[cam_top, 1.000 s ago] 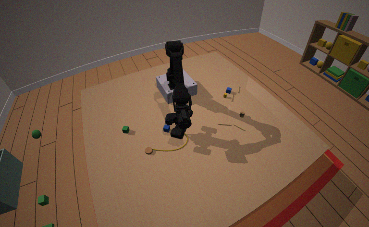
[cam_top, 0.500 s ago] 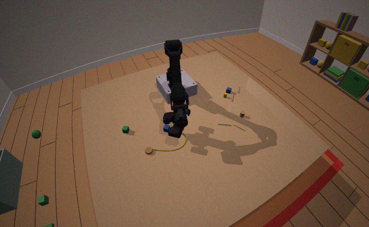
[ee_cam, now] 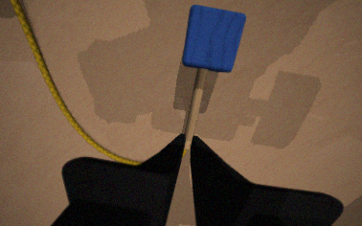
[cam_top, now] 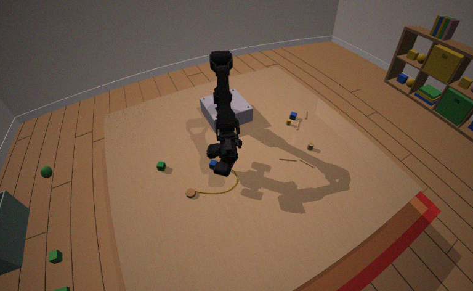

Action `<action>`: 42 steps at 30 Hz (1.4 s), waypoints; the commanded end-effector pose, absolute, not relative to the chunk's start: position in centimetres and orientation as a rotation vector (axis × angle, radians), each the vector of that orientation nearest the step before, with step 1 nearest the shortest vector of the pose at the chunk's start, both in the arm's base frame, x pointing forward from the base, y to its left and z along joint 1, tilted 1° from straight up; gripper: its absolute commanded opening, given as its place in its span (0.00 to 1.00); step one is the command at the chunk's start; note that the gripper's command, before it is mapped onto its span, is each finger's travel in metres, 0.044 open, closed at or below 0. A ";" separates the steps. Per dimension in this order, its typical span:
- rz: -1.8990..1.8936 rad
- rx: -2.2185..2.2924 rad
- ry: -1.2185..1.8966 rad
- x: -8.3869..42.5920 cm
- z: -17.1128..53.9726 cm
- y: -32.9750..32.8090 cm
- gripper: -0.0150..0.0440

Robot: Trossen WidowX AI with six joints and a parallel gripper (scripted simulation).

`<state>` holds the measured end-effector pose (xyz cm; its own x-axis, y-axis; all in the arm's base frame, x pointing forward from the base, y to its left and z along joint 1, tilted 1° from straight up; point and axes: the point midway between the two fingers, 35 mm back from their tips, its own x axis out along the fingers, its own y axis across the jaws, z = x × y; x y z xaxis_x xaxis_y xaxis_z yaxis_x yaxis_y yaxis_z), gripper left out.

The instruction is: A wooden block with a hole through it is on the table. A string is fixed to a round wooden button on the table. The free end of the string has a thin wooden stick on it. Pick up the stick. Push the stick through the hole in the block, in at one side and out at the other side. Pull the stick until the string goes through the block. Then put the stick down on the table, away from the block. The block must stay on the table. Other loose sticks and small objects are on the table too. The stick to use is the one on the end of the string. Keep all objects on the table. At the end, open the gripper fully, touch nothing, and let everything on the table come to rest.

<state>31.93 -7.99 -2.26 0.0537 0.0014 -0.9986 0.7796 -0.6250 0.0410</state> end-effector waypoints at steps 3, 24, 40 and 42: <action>-1.626 1.729 0.786 31.4 -2.2 -8.6 0.25; -1.627 1.727 0.785 29.7 -2.1 -10.9 0.25; -1.639 1.722 0.785 29.0 -2.4 -11.6 0.46; -1.639 1.722 0.785 29.0 -2.4 -11.6 0.46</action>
